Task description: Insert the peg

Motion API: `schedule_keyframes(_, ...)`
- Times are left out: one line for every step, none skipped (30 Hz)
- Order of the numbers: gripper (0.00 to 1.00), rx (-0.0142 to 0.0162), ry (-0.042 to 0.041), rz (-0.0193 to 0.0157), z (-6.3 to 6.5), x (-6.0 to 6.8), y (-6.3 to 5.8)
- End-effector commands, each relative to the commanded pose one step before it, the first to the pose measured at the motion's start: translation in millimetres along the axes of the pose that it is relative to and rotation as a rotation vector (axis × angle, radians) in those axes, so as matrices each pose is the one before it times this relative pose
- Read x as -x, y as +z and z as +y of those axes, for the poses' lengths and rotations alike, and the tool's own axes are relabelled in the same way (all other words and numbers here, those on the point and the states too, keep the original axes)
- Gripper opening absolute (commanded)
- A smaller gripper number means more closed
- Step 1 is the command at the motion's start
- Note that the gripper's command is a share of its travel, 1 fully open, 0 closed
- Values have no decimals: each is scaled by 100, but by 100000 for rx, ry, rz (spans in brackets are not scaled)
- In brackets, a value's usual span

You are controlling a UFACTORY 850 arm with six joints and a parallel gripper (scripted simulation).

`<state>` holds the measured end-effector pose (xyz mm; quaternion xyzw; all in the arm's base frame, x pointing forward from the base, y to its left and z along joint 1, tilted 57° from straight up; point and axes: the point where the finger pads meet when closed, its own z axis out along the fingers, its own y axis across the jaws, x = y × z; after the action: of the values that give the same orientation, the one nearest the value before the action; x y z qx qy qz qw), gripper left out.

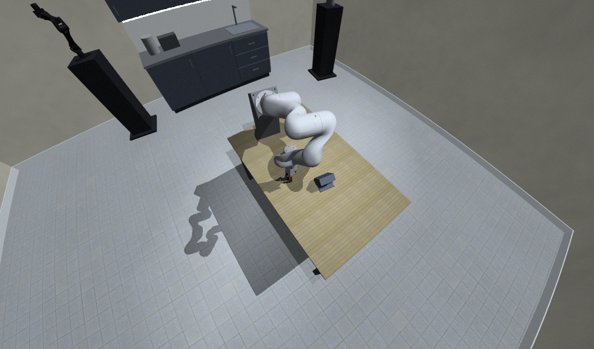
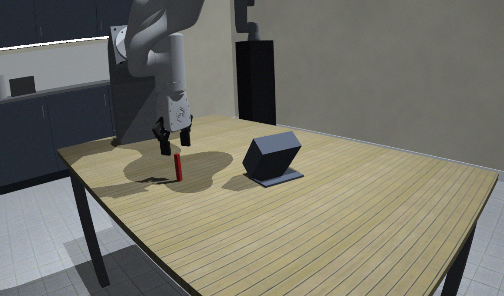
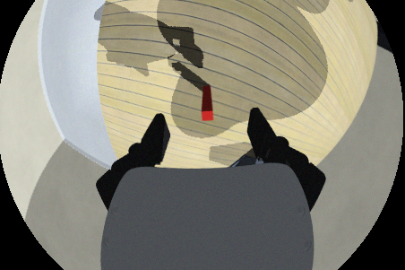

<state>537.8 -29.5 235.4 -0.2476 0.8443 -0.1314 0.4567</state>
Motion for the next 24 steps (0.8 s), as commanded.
schedule_keyframes(100,-29,20,1,-7,-2,514)
schedule_keyframes(100,0,0,0,0,0,152)
schedule_keyframes(100,0,0,0,0,0,153)
schedule_keyframes(100,0,0,0,0,0,147)
schedule_keyframes(100,0,0,0,0,0,140)
schedule_keyframes(100,0,0,0,0,0,132)
schedule_keyframes(100,0,0,0,0,0,122)
schedule_keyframes(100,0,0,0,1,0,143)
schedule_keyframes(100,0,0,0,1,0,142)
schedule_keyframes(100,0,0,0,0,0,0)
schedule_keyframes(100,0,0,0,0,0,0)
schedule_keyframes(100,0,0,0,1,0,114)
schedule_keyframes(100,0,0,0,1,0,99)
schedule_keyframes(100,0,0,0,1,0,91)
schedule_keyframes(100,0,0,0,1,0,84)
schedule_keyframes(100,0,0,0,1,0,106)
schedule_keyframes(100,0,0,0,1,-1,102)
schedule_keyframes(100,0,0,0,1,-1,92)
schedule_keyframes(100,0,0,0,1,-1,82)
schedule_keyframes(100,0,0,0,1,-1,71)
schedule_keyframes(100,0,0,0,0,0,60)
schedule_keyframes(100,0,0,0,0,0,51)
schedule_keyframes(100,0,0,0,0,-1,63)
schedule_keyframes(92,6,-6,-3,-2,0,-176)
